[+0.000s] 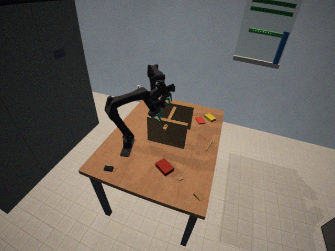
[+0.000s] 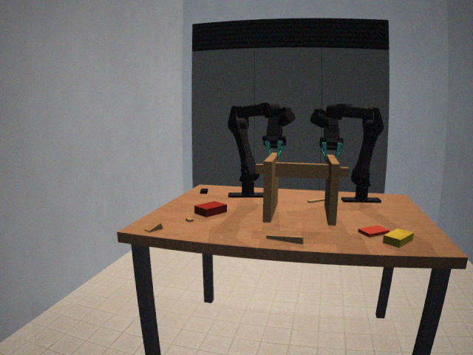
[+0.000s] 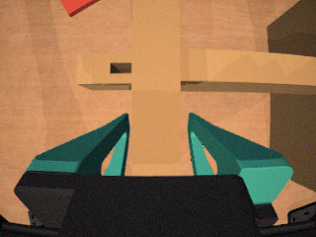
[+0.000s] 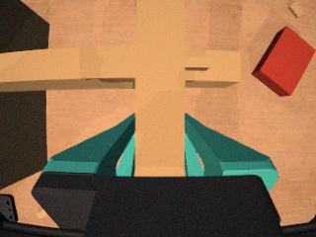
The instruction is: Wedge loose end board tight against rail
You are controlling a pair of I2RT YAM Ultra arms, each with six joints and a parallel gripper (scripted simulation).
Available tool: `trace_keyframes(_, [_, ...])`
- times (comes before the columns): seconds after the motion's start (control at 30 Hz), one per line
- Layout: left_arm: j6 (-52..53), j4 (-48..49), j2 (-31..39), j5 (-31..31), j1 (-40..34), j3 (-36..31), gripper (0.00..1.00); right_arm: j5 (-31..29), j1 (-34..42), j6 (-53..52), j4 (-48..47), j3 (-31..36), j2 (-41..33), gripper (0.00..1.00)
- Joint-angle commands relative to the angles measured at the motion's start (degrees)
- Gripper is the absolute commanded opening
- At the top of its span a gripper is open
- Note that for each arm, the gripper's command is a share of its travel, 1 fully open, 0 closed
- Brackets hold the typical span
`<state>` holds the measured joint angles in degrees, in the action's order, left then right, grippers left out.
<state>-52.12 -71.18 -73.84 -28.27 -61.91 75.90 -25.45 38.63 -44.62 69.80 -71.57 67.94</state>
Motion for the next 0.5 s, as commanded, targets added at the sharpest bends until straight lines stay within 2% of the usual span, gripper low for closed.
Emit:
trace_keyframes(0.0, [0.3, -0.6, 1.8, -1.0, 0.0, 2.6, 0.46, -1.1, -0.2, 0.3, -1.4, -1.8, -1.6, 0.00])
trace_keyframes(0.07, [0.3, -0.6, 1.8, -1.0, 0.0, 2.6, 0.46, -1.1, -0.2, 0.3, -1.4, -1.8, -1.6, 0.00])
trace_keyframes(0.13, [0.2, -2.1, -1.2, -1.0, 0.0, 3.6, 0.46, -1.1, -0.2, 0.3, -1.4, -1.8, -1.6, 0.00])
trace_keyframes(0.37, [0.1, -1.0, 1.0, -1.0, 0.0, 4.4, 0.46, -1.1, -0.2, 0.3, -1.4, -1.8, -1.6, 0.00])
trace_keyframes(0.4, [0.3, -5.3, -1.9, -0.9, 0.0, 7.0, 0.46, -1.1, -0.2, 0.3, -1.4, -1.8, -1.6, 0.00])
trace_keyframes(0.47, [0.3, -6.9, -1.6, -1.0, 0.0, 9.0, 0.46, -1.1, -0.2, 0.3, -1.4, -1.8, -1.6, 0.00])
